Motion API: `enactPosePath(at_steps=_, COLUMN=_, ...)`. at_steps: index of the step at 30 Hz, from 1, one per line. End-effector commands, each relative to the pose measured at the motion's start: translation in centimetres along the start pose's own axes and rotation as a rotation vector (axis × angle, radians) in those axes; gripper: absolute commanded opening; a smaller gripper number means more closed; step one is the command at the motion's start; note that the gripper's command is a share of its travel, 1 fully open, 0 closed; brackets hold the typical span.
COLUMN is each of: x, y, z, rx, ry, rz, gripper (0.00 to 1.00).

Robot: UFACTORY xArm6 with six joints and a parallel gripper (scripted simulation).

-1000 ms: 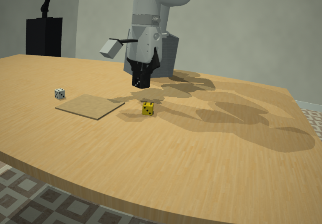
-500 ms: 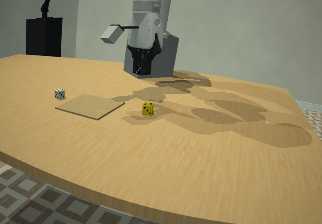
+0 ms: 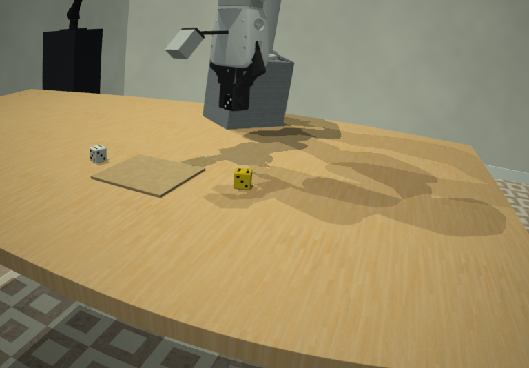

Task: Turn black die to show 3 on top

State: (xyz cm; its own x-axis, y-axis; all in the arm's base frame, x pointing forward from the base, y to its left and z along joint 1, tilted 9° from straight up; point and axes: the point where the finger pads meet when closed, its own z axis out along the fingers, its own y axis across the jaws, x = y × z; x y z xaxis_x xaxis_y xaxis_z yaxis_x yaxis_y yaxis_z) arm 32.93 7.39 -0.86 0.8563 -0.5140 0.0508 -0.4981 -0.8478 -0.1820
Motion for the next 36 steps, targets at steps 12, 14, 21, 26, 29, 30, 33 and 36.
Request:
enactPosePath(at_steps=12, x=0.1, y=-0.1, z=-0.2, rx=-0.029, ry=-0.009, rz=0.003, gripper=0.21)
enactPosePath(at_steps=14, x=0.2, y=-0.1, z=-0.2, rx=-0.029, ry=-0.009, rz=0.011, gripper=0.21)
enactPosePath(at_steps=21, x=0.8, y=-0.1, z=-0.2, rx=-0.029, ry=-0.008, rz=0.15, gripper=0.21)
enactPosePath(at_steps=26, x=1.8, y=-0.1, z=-0.2, rx=-0.029, ry=-0.006, rz=0.333, gripper=0.21)
enactPosePath(at_steps=29, x=2.0, y=-0.1, z=-0.2, rx=-0.029, ry=-0.006, rz=0.379, gripper=0.21)
enactPosePath(at_steps=30, x=2.1, y=-0.1, z=-0.2, rx=-0.029, ry=-0.005, rz=0.39, gripper=0.21)
enactPosePath(at_steps=33, x=2.8, y=0.0, z=-0.2, rx=-0.029, ry=-0.004, rz=0.542, gripper=0.21)
enactPosePath(at_steps=36, x=3.3, y=0.0, z=-0.2, rx=-0.029, ry=-0.003, rz=0.639, gripper=0.21)
